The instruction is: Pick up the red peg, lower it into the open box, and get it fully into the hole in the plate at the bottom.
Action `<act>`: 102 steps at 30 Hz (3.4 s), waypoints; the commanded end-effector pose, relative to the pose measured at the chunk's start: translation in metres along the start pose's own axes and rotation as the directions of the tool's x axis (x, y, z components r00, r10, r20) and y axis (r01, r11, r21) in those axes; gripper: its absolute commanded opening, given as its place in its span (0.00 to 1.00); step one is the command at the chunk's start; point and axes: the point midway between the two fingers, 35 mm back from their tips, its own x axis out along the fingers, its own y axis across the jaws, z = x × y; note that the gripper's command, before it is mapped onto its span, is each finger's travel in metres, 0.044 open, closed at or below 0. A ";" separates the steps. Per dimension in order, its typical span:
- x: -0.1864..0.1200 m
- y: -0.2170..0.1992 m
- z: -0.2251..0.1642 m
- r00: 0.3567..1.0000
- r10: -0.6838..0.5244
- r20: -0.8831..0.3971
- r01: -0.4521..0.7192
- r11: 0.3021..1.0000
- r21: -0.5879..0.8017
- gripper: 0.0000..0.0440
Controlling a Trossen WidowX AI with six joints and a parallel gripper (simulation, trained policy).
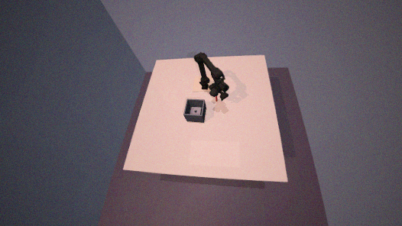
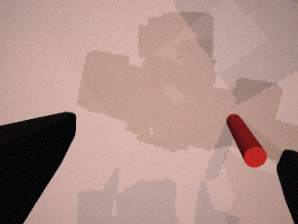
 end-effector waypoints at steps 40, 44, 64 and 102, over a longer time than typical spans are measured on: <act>0.083 -0.058 -0.014 0.961 -0.105 -0.254 0.196 0.910 0.364 0.42; 0.083 -0.055 -0.014 0.961 -0.092 -0.263 0.185 0.916 0.356 0.19; 0.011 -0.017 0.006 0.950 0.188 -0.249 -0.090 0.929 0.358 0.00; -0.061 -0.060 0.138 0.983 0.173 0.056 -0.178 0.848 0.499 0.00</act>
